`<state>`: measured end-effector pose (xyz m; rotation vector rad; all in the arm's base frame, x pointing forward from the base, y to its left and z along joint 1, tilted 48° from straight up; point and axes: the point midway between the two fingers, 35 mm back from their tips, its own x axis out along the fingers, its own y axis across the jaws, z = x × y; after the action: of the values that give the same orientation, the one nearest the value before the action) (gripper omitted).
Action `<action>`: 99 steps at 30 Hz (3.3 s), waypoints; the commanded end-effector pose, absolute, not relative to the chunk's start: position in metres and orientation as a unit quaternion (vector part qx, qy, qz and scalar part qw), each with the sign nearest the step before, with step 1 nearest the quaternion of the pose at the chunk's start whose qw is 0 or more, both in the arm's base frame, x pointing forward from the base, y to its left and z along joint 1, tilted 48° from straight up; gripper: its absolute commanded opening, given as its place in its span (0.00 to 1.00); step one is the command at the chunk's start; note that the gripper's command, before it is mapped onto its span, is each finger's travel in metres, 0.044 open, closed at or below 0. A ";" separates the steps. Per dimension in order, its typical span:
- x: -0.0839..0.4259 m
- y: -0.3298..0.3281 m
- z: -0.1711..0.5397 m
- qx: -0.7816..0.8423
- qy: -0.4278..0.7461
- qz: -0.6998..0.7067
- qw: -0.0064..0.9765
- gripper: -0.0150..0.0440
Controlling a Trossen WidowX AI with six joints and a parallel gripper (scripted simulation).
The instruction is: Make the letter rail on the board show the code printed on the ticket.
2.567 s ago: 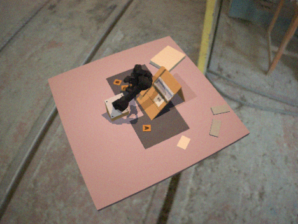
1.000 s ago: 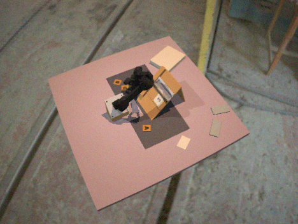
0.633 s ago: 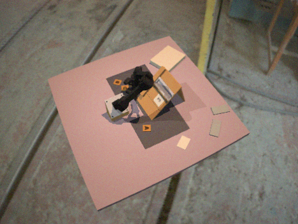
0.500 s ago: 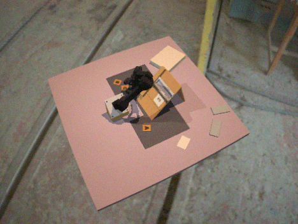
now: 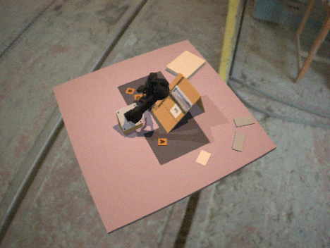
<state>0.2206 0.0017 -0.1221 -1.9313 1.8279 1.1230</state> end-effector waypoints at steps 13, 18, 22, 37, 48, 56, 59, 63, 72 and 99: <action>0.222 0.009 -0.115 -0.662 0.629 0.386 0.130 0.25; 0.222 0.011 -0.113 -0.662 0.629 0.386 0.130 0.25; 0.222 0.013 -0.112 -0.662 0.629 0.386 0.130 0.25; 0.243 0.032 -0.097 -0.672 0.606 0.382 0.187 0.25; 0.273 0.059 -0.069 -0.680 0.566 0.374 0.277 0.25; 0.296 0.083 -0.039 -0.683 0.524 0.368 0.352 0.25; 0.303 0.091 -0.027 -0.683 0.507 0.364 0.380 0.25; 0.312 0.100 -0.010 -0.680 0.489 0.354 0.417 0.25; 0.328 0.120 0.031 -0.673 0.453 0.327 0.485 0.25; 0.365 0.049 0.159 -0.550 0.422 0.137 0.707 0.25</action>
<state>0.3622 0.0680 0.1407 -1.2967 0.9515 0.3947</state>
